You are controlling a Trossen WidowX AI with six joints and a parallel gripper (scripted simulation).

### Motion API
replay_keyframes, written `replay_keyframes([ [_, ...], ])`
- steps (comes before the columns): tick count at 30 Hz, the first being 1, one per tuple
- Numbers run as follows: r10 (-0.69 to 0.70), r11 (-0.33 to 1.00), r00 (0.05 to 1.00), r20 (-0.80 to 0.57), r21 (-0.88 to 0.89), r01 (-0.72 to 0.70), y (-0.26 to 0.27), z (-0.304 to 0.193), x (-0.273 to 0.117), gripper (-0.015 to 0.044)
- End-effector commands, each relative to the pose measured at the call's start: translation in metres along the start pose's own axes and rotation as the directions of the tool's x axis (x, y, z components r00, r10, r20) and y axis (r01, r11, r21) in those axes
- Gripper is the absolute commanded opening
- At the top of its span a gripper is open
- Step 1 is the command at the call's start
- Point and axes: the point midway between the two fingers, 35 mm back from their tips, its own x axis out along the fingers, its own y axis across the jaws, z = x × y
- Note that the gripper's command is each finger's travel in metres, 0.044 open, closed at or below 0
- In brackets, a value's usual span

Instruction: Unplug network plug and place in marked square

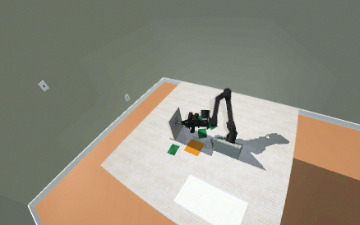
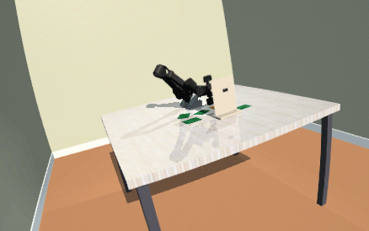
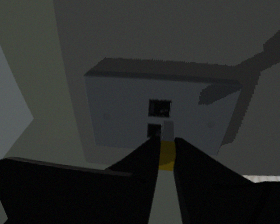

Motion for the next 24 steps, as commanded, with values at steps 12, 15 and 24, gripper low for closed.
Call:
replay_keyframes([
  [12,0.002,1.0,1.0,0.004,0.002,-0.002,0.001,-0.003,-0.009,0.0],
  [15,0.002,1.0,1.0,0.004,0.002,-0.002,0.001,-0.004,-0.011,0.0],
  [24,0.002,1.0,1.0,0.004,0.002,-0.002,0.001,-0.007,-0.016,0.0],
])
